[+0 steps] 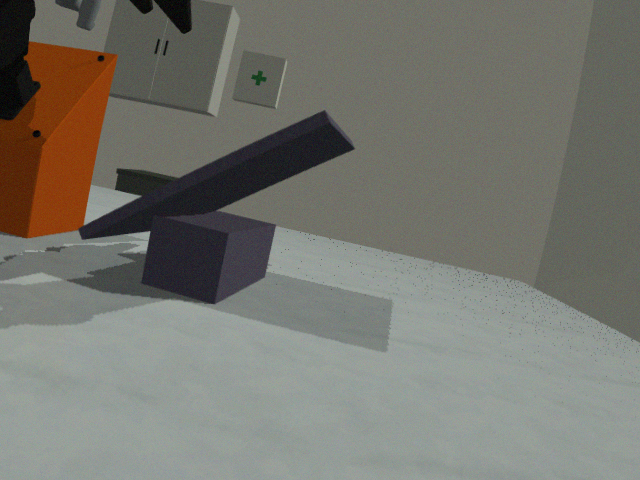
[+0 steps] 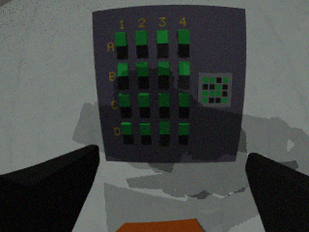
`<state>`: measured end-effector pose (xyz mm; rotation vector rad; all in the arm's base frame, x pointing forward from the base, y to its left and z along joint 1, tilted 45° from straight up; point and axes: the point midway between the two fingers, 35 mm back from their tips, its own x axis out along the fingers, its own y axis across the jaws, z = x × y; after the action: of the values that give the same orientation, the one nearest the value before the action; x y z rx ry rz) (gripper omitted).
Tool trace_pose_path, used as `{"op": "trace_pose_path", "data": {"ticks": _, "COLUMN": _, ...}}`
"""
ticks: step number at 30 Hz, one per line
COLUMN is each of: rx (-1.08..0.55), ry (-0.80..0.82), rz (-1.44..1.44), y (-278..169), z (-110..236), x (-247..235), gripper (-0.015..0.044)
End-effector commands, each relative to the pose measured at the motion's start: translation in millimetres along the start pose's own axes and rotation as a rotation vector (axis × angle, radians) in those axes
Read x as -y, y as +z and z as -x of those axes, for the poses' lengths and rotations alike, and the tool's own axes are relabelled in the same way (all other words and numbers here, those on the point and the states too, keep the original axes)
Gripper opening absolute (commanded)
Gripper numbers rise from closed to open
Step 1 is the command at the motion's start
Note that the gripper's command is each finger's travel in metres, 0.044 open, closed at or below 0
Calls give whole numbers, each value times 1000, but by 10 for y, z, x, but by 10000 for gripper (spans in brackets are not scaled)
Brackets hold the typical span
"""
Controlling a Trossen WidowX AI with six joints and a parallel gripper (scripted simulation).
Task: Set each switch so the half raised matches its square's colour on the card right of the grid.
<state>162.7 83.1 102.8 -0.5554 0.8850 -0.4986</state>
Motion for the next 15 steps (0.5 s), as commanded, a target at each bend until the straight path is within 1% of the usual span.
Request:
{"op": "trace_pose_path", "data": {"ticks": 1, "rx": 0, "ry": 2, "rz": 2, "y": 5, "z": -18, "x": -16, "gripper": 374}}
{"op": "trace_pose_path", "data": {"ticks": 3, "rx": 1, "ry": 11, "rz": 15, "y": 51, "z": -167, "x": -132, "gripper": 321}}
{"op": "trace_pose_path", "data": {"ticks": 6, "rx": 14, "ry": 10, "rz": 42, "y": 171, "z": -529, "x": -316, "gripper": 243}}
{"op": "trace_pose_path", "data": {"ticks": 9, "rx": 33, "ry": -21, "rz": 64, "y": 282, "z": -885, "x": -377, "gripper": 164}}
{"op": "trace_pose_path", "data": {"ticks": 11, "rx": 36, "ry": -32, "rz": 69, "y": 305, "z": -969, "x": -375, "gripper": 111}}
{"op": "trace_pose_path", "data": {"ticks": 15, "rx": 36, "ry": -32, "rz": 69, "y": 305, "z": -969, "x": -375, "gripper": 6}}
